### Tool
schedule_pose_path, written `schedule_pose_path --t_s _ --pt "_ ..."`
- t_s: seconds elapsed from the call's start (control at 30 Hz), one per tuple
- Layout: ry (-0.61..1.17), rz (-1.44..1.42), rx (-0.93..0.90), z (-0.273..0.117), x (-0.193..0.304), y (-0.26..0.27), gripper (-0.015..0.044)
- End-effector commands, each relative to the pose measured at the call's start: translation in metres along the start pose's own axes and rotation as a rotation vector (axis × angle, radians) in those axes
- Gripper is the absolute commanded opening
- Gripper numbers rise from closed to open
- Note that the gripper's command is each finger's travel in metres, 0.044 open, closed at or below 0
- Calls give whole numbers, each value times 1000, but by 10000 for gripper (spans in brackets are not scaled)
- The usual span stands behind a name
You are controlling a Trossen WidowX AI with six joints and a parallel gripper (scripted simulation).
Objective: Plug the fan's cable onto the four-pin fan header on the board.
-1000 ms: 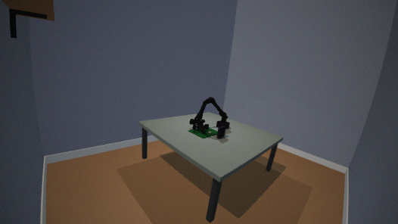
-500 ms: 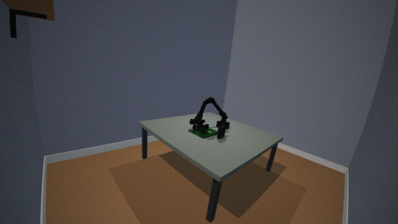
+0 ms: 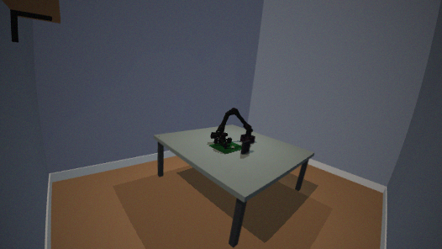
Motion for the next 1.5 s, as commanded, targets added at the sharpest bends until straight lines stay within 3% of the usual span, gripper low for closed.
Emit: schedule_pose_path --t_s 0.0,1.3,1.47 --pt "13 -3 10 -8 1 -3 140" --pt "6 -4 1 -97 -39 2 140" --pt "65 12 -65 -90 -42 8 271"
Point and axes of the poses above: the point midway between the two fingers, 35 mm back from their tips, its own z axis out along the fingers, its own y axis across the jaws, x = y × z, the point moved 1 cm from there along -z, back along the fingers, and after that the axes turned 3 degrees about z, right-handed, at the moved point
